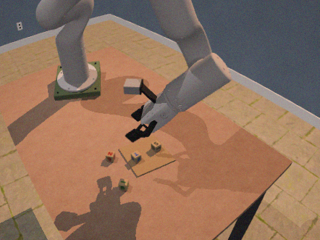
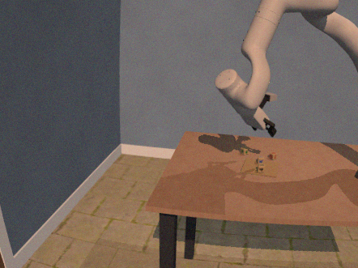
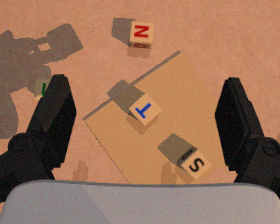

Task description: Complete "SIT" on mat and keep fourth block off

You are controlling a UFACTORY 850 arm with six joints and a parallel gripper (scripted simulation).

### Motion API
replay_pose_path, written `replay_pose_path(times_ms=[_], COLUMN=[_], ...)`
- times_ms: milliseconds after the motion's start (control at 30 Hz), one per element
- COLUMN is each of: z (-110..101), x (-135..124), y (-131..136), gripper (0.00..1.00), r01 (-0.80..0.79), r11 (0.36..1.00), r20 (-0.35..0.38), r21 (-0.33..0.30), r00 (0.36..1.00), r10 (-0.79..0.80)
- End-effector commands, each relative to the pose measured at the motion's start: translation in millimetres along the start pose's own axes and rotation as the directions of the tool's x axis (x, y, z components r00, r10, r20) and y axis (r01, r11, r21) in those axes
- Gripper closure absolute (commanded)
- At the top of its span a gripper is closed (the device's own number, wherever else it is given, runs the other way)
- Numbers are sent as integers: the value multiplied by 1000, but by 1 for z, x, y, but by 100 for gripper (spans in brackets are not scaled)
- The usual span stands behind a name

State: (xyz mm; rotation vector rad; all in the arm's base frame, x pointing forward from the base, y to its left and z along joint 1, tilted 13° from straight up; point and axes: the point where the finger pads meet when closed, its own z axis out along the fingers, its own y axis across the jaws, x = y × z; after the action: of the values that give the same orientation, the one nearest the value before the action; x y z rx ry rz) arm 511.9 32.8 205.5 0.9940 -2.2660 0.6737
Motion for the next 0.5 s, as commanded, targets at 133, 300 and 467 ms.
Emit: replay_pose_path(times_ms=[133, 300, 467], z=[50, 63, 63], x=[43, 55, 55], y=[-6, -5, -5], gripper=[0, 0, 0], r01=[-2, -1, -1], r11=[1000, 1000, 1000], r20=[1, 1, 1], r21=[2, 0, 0], r00=[1000, 1000, 1000], r10=[2, 1, 1])
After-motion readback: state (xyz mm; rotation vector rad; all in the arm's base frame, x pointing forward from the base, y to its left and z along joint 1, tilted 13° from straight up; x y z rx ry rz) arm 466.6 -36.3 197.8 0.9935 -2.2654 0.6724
